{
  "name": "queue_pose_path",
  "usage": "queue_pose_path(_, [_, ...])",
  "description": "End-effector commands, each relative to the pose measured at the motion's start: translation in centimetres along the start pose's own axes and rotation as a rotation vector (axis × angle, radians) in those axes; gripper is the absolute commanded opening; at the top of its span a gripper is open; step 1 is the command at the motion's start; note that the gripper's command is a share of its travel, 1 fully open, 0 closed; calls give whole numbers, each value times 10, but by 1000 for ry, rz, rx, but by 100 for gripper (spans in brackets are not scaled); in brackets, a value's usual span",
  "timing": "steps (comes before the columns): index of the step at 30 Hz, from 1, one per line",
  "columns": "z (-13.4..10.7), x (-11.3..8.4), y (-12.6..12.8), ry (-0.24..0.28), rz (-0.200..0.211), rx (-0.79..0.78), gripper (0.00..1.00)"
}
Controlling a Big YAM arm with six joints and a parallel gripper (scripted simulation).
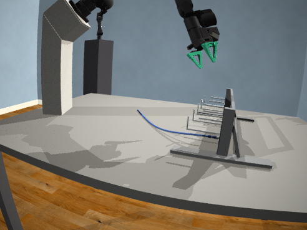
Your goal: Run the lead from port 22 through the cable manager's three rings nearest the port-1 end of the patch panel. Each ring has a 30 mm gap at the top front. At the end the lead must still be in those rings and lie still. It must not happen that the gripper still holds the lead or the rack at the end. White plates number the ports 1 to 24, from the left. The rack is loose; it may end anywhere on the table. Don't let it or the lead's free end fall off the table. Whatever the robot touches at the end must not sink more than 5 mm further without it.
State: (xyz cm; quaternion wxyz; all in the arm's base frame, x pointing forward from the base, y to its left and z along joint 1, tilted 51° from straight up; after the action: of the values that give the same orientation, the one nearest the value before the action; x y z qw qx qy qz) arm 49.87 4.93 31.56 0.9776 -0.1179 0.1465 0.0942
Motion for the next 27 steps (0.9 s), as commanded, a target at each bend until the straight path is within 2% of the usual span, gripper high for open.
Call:
queue_pose_path(1, [4,3,7,-22,11,-165,100])
queue_pose_path(2, [-15,8,17,7,41,-238,100])
queue_pose_path(3, [-12,6,17,0,38,-238,100])
queue_pose_path(4, [-33,12,28,33,72,-308,100])
queue_pose_path(5, [-33,12,28,33,72,-308,100])
queue_pose_path(6, [-50,15,37,57,103,-374,100])
queue_pose_path(7, [-50,15,37,57,103,-374,100])
queue_pose_path(8, [-66,18,46,77,134,-436,100])
queue_pose_path(9, [-67,17,47,82,136,-436,100])
queue_pose_path(10, [-81,19,55,94,164,-494,100])
queue_pose_path(11, [-82,19,55,98,164,-494,100])
queue_pose_path(13, [-109,20,70,122,221,-599,100])
queue_pose_path(14, [-109,20,70,123,220,-599,100])
queue_pose_path(16, [-131,19,82,142,273,-686,100])
queue_pose_path(18, [-131,19,82,142,273,-686,100])
queue_pose_path(23, [-169,14,103,166,365,-831,100])
queue_pose_path(25, [-179,12,107,173,388,-862,100])
queue_pose_path(27, [-184,11,106,178,393,-878,100])
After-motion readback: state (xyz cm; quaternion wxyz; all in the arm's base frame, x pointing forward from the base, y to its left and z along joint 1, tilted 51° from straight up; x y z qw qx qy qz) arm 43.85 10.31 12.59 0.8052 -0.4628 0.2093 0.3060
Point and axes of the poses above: the point where the finger pads meet when closed, its own x axis out along the fingers, its own y axis across the jaws, z = x × y, the point moved 4 cm from there along -x, back along the fingers, and after that the axes turned 12 degrees about x, right-handed, at the moved point
